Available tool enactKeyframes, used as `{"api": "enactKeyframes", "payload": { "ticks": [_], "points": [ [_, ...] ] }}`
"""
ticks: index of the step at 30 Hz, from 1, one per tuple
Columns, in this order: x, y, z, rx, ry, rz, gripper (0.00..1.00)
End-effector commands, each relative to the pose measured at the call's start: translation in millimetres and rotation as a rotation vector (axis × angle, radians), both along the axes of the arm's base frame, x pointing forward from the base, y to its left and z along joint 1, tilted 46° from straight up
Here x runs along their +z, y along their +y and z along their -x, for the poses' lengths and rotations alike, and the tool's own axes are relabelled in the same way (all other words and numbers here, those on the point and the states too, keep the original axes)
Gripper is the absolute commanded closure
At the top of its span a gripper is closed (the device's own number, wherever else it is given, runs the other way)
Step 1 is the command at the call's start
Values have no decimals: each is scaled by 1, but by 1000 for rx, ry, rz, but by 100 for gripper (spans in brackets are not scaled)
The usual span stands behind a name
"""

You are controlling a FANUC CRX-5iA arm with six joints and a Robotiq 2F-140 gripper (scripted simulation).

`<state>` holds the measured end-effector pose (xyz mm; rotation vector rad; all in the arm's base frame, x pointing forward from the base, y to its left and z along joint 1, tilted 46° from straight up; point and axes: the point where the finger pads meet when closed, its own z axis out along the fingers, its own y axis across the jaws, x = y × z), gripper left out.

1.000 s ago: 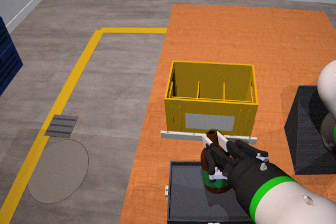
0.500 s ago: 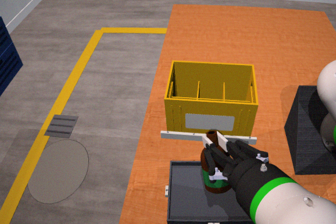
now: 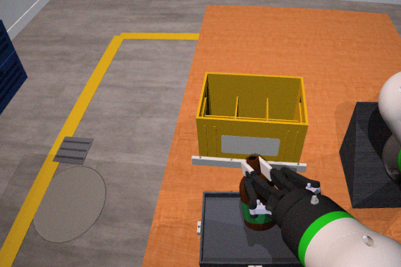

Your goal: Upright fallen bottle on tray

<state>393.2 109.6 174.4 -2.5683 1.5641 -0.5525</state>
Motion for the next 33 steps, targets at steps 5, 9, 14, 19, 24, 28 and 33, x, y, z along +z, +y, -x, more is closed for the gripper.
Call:
{"api": "enactKeyframes", "payload": {
  "ticks": [5, 9, 14, 19, 24, 28, 33],
  "points": [
    [0, 0, 0, 0, 0, 0, 100],
    [0, 0, 0, 0, 0, 0, 100],
    [0, 0, 0, -1, -1, 1, 100],
    [0, 0, 0, -3, -3, 9, 100],
    [-1, 0, 1, -10, -10, 28, 100],
    [-1, 0, 1, -15, -16, 43, 100],
    [-2, 0, 1, -22, -28, 67, 100]
  ]
}}
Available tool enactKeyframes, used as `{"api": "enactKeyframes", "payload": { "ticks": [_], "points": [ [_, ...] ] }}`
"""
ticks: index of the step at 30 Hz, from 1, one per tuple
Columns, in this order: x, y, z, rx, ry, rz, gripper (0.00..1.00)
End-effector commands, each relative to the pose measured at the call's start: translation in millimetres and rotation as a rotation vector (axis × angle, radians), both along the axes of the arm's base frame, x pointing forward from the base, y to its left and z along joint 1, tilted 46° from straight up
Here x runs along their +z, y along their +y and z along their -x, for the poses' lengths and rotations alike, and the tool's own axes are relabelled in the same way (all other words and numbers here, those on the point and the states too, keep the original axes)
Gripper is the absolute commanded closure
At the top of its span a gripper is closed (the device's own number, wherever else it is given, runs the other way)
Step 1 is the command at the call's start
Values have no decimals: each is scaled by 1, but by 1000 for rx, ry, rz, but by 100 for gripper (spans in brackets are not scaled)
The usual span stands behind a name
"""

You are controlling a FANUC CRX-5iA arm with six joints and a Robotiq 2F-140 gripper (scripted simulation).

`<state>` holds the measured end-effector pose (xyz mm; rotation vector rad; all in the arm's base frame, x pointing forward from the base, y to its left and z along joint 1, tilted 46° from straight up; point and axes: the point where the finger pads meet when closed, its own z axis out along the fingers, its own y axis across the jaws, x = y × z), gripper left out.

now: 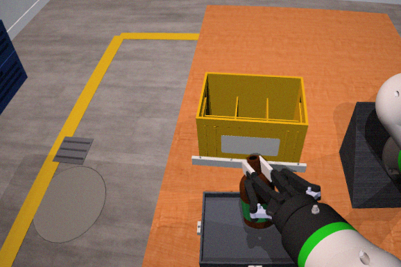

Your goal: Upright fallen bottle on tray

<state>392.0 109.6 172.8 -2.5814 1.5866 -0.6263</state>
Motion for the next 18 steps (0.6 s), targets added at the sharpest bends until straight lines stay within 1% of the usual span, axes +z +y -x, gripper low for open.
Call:
{"api": "enactKeyframes", "payload": {
  "ticks": [1, 11, 18],
  "points": [
    [0, 0, 0, -8, -11, 22, 100],
    [1, 2, 0, -23, -46, 75, 100],
    [1, 2, 0, -27, -58, 90, 100]
  ]
}}
